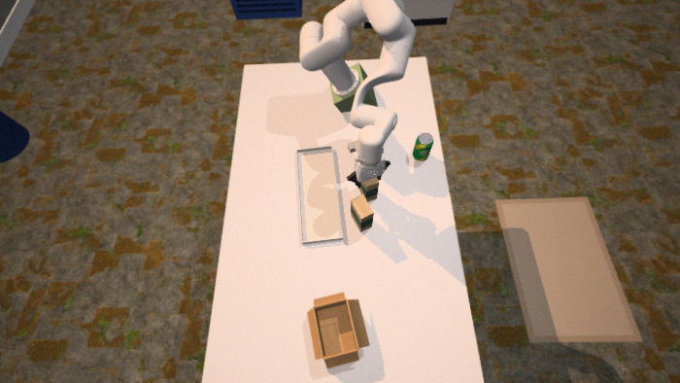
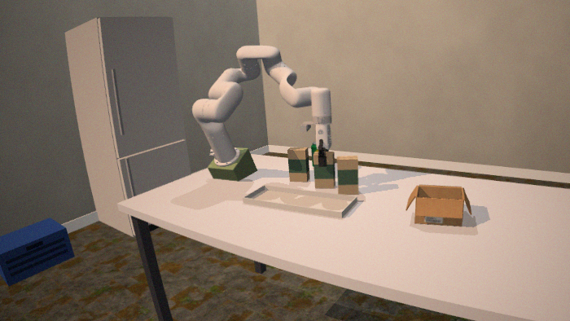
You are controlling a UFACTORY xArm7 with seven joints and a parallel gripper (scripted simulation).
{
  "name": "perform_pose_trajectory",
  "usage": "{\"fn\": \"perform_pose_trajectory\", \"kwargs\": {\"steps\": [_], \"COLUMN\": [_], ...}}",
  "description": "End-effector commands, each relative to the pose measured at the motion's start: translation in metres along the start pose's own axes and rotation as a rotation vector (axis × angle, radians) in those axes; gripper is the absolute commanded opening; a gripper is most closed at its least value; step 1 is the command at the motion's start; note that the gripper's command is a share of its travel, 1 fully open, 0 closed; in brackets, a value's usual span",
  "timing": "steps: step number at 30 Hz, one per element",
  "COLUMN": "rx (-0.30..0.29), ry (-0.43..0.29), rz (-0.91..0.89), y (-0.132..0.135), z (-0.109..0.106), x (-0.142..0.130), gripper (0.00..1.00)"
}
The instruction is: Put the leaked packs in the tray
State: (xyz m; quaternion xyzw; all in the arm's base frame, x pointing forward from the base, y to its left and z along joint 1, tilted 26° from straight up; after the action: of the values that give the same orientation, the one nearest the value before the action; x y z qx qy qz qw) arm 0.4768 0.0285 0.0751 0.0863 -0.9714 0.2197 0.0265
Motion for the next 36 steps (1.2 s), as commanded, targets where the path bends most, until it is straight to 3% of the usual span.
{"fn": "perform_pose_trajectory", "kwargs": {"steps": [1,8,9,36], "rx": [0.000,0.000,0.000,0.000], "ry": [-0.004,-0.004,-0.004,-0.004], "rz": [0.000,0.000,0.000,0.000], "y": [-0.0001,-0.0001,-0.0001,-0.0001], "z": [-0.0015,-0.0015,-0.0015,-0.0015], "x": [-0.0010,-0.0010,-0.0010,-0.0010], "gripper": [0.84,0.84,0.24,0.24]}}
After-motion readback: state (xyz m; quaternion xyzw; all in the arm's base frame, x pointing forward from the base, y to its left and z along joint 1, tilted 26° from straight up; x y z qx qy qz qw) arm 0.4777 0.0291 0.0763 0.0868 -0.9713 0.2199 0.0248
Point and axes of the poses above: the point where the finger pads meet when closed, its own z axis out along the fingers, its own y axis across the jaws, x = y × z, the point moved 7 cm from there along -z, back along the fingers, and after that the axes turned 2 degrees about z, right-handed, at the moved point
